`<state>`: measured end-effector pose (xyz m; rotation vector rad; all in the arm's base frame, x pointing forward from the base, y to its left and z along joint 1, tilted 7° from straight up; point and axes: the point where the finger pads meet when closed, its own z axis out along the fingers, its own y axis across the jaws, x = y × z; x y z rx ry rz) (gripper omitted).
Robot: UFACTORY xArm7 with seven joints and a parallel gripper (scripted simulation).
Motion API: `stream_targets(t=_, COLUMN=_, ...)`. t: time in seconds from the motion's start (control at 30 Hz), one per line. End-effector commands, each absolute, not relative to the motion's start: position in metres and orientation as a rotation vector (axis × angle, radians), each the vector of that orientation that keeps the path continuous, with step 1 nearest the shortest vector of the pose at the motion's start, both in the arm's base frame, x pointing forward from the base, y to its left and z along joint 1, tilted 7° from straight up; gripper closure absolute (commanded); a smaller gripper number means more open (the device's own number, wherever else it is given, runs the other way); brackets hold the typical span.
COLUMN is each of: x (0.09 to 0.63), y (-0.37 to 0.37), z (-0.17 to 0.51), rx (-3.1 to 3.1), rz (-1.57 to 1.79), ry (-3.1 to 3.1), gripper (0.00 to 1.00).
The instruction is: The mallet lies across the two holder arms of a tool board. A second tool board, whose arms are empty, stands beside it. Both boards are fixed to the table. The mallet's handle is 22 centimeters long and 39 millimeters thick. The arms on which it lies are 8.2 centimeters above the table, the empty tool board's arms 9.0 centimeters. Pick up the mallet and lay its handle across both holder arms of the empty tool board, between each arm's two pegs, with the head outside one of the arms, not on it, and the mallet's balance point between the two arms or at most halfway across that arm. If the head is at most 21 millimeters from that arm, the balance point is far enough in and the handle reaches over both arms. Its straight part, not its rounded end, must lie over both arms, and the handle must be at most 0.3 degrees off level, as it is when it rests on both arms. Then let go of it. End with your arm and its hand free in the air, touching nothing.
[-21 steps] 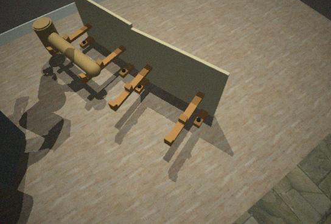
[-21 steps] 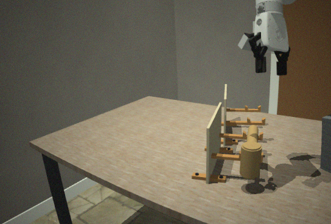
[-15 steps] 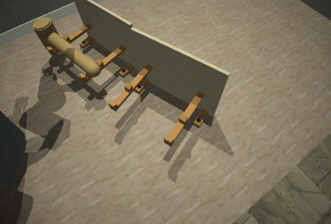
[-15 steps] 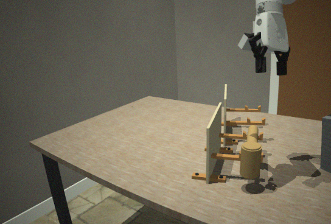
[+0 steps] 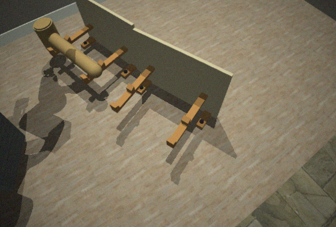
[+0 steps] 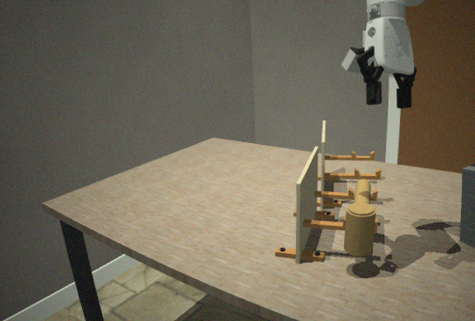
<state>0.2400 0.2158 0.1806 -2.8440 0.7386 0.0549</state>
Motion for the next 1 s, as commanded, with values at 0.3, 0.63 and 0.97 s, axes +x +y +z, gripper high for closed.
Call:
stream_targets(t=0.3, x=0.282, y=0.184, z=0.132, rx=-2.804, rz=-0.098, ry=1.253, gripper=0.0)
stream_targets(t=0.63, x=0.304, y=0.165, z=0.087, rx=-2.662, rz=-0.196, ry=1.633, gripper=0.0)
stream_targets(t=0.97, x=0.309, y=0.16, z=0.043, rx=-2.459, rz=-0.206, ry=1.928, gripper=0.0)
